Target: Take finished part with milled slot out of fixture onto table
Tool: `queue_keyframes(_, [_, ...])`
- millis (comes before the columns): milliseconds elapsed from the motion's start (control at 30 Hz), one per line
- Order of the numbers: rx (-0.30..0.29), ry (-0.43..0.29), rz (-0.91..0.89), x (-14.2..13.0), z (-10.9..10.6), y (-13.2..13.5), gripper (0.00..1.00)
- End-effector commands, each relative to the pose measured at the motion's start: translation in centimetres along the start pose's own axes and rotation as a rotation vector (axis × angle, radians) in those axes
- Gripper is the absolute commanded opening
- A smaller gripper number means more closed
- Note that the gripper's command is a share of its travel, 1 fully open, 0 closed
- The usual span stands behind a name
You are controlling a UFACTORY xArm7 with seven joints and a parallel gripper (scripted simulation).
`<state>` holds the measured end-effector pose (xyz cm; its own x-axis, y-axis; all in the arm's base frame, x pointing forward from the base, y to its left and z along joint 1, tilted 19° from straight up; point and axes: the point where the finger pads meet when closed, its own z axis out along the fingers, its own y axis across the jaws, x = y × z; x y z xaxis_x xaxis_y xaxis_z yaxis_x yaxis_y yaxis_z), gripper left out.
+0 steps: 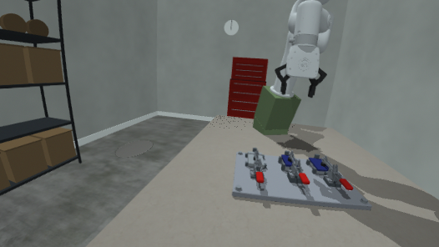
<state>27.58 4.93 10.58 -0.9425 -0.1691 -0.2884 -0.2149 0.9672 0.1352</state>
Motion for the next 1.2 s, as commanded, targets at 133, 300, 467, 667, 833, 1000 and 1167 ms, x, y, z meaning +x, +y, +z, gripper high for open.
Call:
queue_keyframes(133, [0.0, -0.003, 0.0, -0.12, -0.07, 0.0, 1.0])
queue_keyframes(300, [0.0, -0.003, 0.0, -0.12, -0.07, 0.0, 1.0])
queue_keyframes(467, [0.0, -0.003, 0.0, -0.12, -0.07, 0.0, 1.0])
queue_keyframes(667, [0.0, -0.003, 0.0, -0.12, -0.07, 0.0, 1.0])
queue_keyframes(833, [0.0, -0.003, 0.0, -0.12, -0.07, 0.0, 1.0])
queue_keyframes(1000, [0.0, -0.003, 0.0, -0.12, -0.07, 0.0, 1.0])
queue_keyframes(1167, [0.001, -0.003, 0.017, -0.18, -0.07, -0.06, 1.0])
